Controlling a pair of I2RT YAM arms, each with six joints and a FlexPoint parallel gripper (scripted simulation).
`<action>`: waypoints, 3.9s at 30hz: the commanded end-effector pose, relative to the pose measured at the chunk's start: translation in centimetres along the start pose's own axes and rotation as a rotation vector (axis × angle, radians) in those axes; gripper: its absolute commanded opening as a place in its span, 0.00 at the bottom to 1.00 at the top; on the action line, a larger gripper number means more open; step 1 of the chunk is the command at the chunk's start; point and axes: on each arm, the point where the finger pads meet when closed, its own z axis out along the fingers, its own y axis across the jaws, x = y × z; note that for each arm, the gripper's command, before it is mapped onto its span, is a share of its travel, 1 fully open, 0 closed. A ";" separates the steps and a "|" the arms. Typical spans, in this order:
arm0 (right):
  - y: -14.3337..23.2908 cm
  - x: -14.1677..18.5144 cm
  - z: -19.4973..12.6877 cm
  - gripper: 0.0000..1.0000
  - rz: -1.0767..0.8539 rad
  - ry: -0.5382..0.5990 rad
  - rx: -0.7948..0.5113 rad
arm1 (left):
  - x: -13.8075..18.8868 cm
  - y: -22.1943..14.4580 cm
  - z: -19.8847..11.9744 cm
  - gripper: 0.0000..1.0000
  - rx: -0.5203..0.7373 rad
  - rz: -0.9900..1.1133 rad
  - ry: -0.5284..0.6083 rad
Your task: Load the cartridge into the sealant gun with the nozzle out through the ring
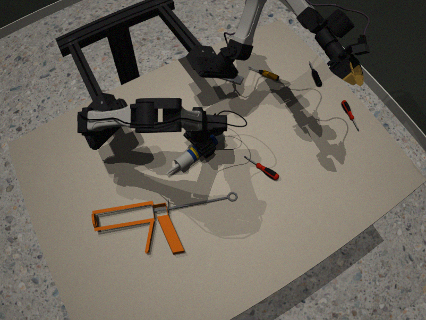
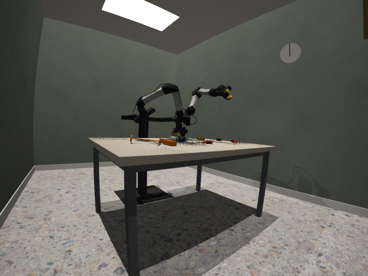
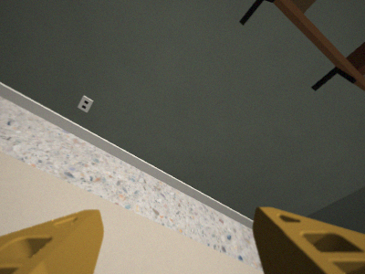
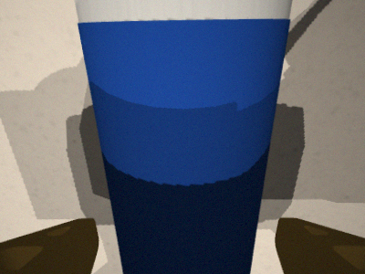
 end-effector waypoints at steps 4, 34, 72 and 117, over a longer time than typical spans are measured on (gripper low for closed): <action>0.2 0.4 1.2 0.00 0.001 0.014 -0.009 | 0.6 -0.5 0.3 0.68 0.006 0.007 0.017; 0.9 0.6 -0.1 0.00 -0.002 0.019 -0.029 | 0.6 -0.5 0.3 0.68 0.006 0.007 0.017; -2.3 0.1 -10.5 0.00 0.014 -0.057 0.036 | 0.6 -0.5 0.3 0.68 0.006 0.007 0.017; -12.1 22.1 -12.2 0.00 0.112 -0.319 0.275 | 0.6 -0.5 0.3 0.68 0.006 0.007 0.017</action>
